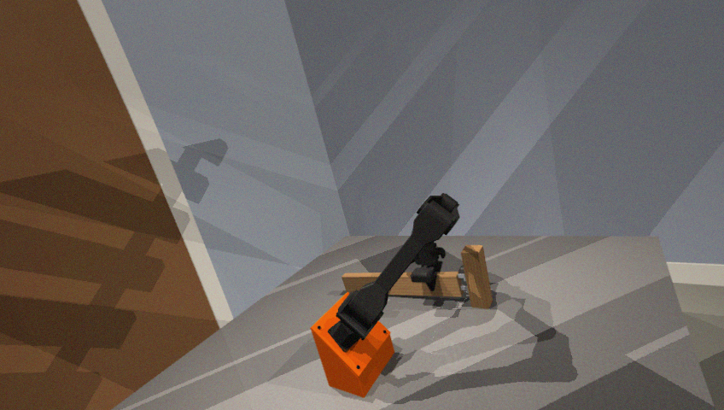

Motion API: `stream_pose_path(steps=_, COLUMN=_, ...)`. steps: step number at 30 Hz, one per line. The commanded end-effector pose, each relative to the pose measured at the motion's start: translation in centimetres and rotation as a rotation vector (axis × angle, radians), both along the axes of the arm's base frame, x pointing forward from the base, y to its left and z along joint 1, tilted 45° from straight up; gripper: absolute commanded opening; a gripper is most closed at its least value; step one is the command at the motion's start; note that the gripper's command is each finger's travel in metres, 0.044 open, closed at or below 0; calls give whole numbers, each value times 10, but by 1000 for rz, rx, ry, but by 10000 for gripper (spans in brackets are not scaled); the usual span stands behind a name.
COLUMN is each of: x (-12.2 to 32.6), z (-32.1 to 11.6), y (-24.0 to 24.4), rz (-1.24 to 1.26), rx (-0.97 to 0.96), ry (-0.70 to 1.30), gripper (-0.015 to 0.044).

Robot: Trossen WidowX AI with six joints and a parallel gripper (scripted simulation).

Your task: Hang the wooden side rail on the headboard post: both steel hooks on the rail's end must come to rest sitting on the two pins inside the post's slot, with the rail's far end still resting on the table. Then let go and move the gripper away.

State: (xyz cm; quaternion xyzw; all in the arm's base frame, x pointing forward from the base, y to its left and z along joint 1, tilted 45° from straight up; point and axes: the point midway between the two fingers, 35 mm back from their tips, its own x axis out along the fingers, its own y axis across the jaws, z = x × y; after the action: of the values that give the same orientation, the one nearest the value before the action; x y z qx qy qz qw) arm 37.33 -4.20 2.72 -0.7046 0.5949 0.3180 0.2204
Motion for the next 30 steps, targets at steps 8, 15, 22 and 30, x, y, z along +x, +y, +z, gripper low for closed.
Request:
stream_pose_path(steps=8, x=0, z=4, y=1, rz=12, rx=-6, ry=-5, gripper=0)
stream_pose_path(steps=15, x=1, z=4, y=0, rz=12, rx=-6, ry=-5, gripper=0)
stream_pose_path(steps=22, x=1, z=5, y=0, rz=12, rx=-6, ry=-5, gripper=0)
stream_pose_path(steps=30, x=2, z=6, y=0, rz=12, rx=-6, ry=-5, gripper=0)
